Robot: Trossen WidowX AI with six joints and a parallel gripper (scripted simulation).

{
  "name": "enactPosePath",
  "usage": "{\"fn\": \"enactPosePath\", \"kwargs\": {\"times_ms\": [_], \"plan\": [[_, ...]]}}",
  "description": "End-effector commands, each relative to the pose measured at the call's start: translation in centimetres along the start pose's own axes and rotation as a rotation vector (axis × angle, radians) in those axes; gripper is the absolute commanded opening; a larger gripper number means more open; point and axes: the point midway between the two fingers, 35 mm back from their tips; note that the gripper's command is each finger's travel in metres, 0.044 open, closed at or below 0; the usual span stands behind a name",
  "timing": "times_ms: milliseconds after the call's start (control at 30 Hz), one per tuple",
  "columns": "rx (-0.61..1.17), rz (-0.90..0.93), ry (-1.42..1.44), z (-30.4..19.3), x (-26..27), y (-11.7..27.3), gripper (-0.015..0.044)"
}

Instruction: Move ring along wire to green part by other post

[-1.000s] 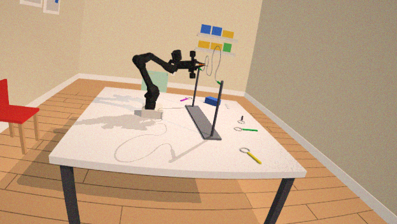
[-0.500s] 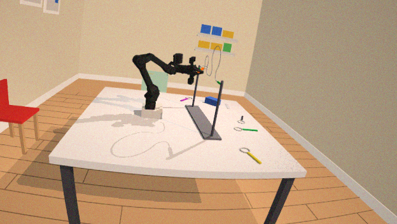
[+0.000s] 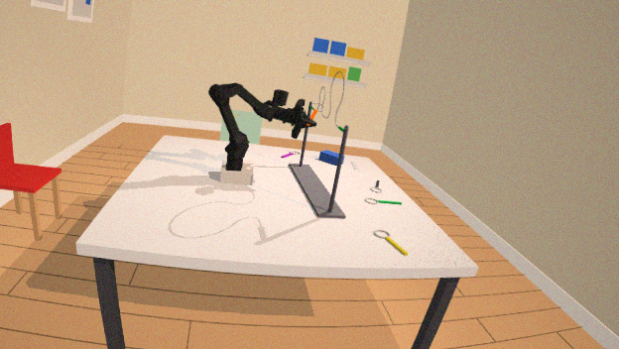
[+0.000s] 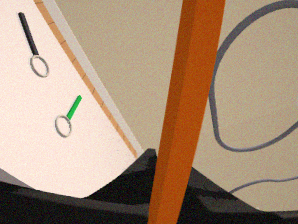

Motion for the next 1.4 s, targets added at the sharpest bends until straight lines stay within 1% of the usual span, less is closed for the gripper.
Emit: {"fn": "enactPosePath", "kwargs": {"times_ms": [0, 567, 1133, 1367], "plan": [[0.005, 0.045, -0.077, -0.3, 1.6, 0.0, -0.015], [0.082, 0.202, -0.436, 0.3, 7.5, 1.5, -0.015], [0.153, 0.345, -0.766, 2.8, 12.4, 3.7, -0.015], [0.171, 0.382, -0.851, 3.9, 13.6, 4.5, -0.015]]}}
Point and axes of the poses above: the point midway between the two fingers, 35 mm back from their tips, its own y axis back along the fingers, its own x axis across the jaws, z = x × y, and after that the axes turned 10 degrees about -y, right-handed
